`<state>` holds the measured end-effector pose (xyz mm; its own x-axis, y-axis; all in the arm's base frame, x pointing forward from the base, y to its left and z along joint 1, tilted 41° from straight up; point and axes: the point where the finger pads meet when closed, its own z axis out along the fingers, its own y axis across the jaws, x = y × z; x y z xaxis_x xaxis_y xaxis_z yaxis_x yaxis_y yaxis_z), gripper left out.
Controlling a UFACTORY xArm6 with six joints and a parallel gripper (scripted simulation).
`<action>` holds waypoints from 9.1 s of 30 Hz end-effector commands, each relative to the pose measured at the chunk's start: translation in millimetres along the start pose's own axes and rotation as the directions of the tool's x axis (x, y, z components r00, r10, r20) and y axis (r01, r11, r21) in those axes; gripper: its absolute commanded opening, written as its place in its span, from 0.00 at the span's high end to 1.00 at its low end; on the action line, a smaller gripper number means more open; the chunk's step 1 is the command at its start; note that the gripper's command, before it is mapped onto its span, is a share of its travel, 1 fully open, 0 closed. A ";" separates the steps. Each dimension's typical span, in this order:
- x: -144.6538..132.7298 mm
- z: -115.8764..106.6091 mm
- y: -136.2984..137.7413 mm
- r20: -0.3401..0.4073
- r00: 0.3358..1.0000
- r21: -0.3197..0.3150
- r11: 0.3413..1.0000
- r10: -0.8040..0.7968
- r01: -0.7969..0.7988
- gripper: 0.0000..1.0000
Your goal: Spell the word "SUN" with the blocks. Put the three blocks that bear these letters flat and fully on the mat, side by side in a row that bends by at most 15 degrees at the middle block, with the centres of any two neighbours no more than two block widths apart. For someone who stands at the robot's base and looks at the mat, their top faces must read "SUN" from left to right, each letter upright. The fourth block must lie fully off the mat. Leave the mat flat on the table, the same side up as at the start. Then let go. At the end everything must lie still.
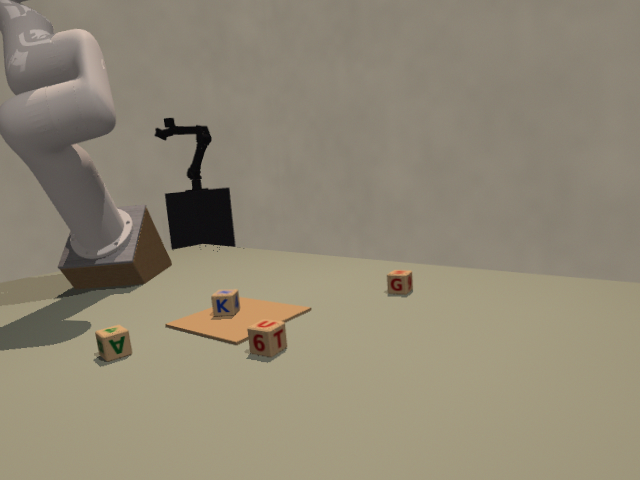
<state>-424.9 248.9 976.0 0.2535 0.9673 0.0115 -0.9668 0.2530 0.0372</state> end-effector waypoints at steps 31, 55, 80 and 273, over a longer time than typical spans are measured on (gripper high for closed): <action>-138.6 115.1 -320.7 -0.077 0.941 0.567 0.762 -0.330 0.313 0.00; -148.6 72.8 -648.3 -0.575 0.749 0.723 0.224 -0.328 0.654 0.00; -69.0 -74.1 -880.6 -0.948 0.312 0.304 -0.116 0.056 0.945 0.00; 11.1 -738.3 -796.1 1.000 -0.020 -0.028 0.544 0.021 -0.838 0.00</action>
<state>331.6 80.6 206.4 0.0075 -0.0270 0.9996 -0.7468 -0.6649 -0.0124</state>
